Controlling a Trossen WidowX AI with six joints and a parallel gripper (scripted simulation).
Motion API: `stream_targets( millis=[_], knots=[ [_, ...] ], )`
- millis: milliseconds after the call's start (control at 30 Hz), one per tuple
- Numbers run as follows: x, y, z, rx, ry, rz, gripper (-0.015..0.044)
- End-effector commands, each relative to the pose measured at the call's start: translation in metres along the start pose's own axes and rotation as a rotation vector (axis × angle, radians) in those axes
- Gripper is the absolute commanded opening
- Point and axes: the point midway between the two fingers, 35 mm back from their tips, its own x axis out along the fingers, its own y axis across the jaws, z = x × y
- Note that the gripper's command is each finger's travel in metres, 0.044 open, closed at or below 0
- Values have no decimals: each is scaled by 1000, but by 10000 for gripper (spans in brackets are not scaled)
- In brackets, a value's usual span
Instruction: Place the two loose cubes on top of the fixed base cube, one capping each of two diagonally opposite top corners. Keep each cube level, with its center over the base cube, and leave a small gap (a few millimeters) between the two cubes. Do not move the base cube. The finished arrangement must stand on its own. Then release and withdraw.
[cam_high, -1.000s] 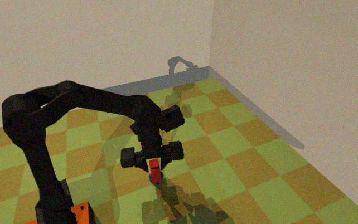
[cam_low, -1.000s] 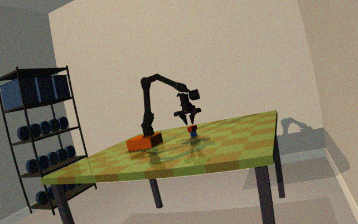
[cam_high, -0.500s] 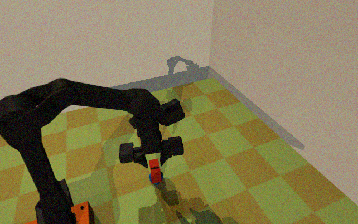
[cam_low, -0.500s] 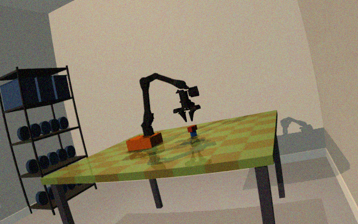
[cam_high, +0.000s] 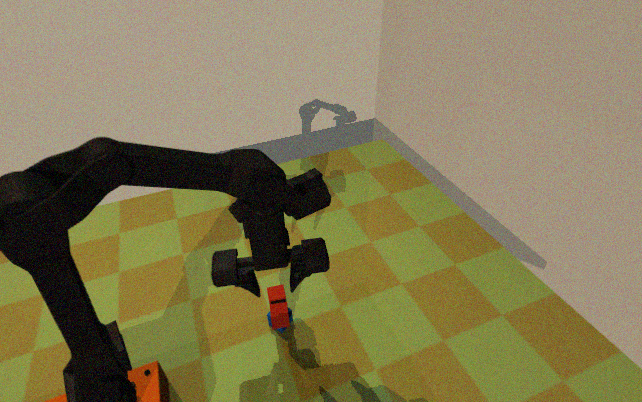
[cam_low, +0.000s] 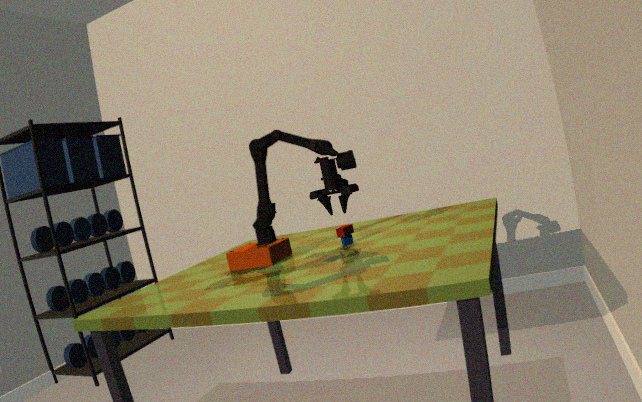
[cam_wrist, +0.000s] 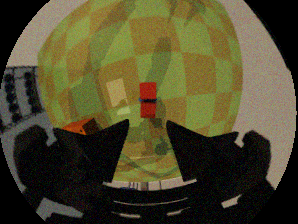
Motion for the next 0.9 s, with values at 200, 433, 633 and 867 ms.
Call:
stream_targets(
  millis=[200,433,633,867],
  knots=[
    [-4,7,19,0,-2,-1,400],
    [-6,59,106,0,-10,3,400],
    [-7,74,122,0,-11,5,400],
    [-7,74,122,0,-11,5,400]
  ],
)
